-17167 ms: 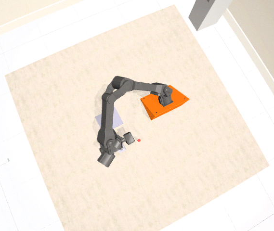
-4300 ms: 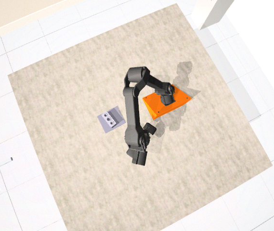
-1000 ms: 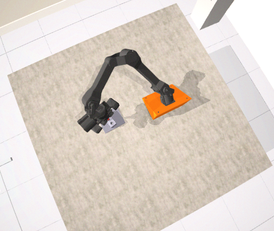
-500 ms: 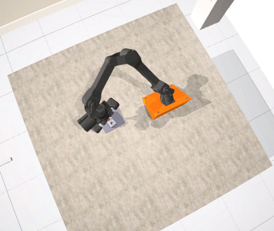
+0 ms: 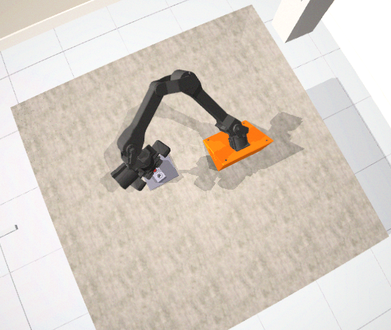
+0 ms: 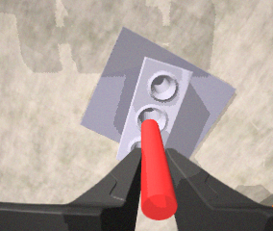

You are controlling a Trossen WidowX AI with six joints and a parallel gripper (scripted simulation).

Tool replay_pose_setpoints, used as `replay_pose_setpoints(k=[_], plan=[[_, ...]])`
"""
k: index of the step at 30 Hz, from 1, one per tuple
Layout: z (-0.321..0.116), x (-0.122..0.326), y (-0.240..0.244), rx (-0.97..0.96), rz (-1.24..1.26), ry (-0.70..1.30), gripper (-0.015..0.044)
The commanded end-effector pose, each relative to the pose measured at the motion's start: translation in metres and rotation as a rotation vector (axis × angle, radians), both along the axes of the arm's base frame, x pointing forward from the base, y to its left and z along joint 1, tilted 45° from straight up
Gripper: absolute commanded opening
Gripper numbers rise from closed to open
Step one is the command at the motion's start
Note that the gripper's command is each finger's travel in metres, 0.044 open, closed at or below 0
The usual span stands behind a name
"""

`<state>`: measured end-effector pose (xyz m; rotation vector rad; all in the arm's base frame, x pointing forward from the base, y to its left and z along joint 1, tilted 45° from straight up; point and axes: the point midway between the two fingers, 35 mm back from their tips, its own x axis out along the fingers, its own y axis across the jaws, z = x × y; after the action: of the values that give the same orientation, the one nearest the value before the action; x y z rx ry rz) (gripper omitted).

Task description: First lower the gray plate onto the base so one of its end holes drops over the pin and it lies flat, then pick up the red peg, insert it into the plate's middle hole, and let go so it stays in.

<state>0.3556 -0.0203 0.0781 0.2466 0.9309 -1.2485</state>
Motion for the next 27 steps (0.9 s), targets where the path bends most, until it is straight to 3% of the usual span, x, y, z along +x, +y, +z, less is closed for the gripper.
replay_pose_setpoints(k=[1,27], plan=[[0.0,0.0,0.0,-0.003,0.002,0.003,0.0],[-0.011,-0.001,-0.012,-0.002,0.0,-0.001,0.0]])
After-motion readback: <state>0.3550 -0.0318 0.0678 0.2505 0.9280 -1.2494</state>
